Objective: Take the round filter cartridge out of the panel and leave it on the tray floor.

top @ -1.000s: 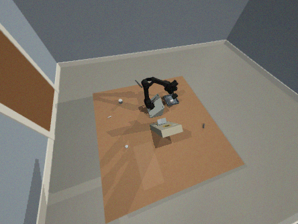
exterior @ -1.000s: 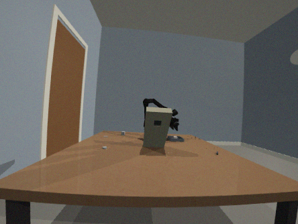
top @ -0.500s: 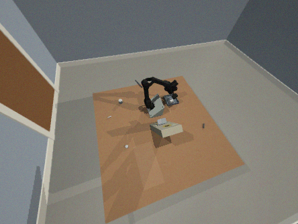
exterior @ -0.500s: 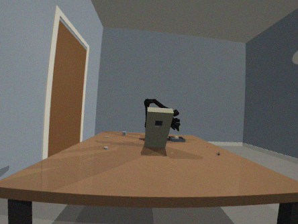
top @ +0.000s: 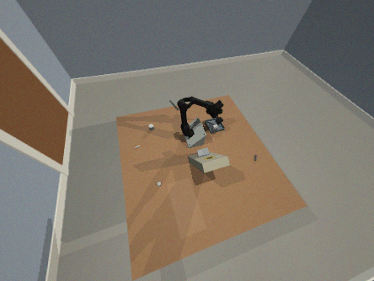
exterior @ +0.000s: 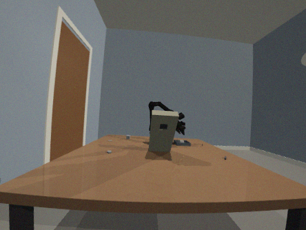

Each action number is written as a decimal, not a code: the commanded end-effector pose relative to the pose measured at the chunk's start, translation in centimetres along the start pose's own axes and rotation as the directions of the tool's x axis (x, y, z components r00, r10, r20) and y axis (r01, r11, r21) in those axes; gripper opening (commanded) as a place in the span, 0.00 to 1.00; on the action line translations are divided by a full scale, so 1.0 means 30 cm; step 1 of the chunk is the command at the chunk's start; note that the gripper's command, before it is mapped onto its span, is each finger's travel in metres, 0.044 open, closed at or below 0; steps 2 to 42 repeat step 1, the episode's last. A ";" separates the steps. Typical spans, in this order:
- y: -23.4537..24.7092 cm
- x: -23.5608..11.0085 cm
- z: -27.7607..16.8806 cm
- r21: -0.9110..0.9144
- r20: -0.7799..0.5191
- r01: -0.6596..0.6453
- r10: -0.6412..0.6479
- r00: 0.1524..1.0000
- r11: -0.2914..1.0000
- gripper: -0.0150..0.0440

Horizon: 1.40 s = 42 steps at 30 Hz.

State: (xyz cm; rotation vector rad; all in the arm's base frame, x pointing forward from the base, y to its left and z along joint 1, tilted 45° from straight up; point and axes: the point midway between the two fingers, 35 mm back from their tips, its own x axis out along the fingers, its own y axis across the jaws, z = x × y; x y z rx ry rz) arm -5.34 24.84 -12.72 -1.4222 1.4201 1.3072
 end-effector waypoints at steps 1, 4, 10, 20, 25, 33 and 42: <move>0.001 -0.001 0.002 0.000 0.003 0.000 0.000 1.000 1.000 1.00; 0.001 -0.001 0.002 0.000 0.003 0.000 0.000 1.000 1.000 1.00; 0.001 -0.001 0.002 0.000 0.003 0.000 0.000 1.000 1.000 1.00; 0.001 -0.001 0.002 0.000 0.003 0.000 0.000 1.000 1.000 1.00; 0.001 -0.001 0.002 0.000 0.003 0.000 0.000 1.000 1.000 1.00; 0.001 -0.001 0.002 0.000 0.003 0.000 0.000 1.000 1.000 1.00; 0.001 -0.001 0.002 0.000 0.003 0.000 0.000 1.000 1.000 1.00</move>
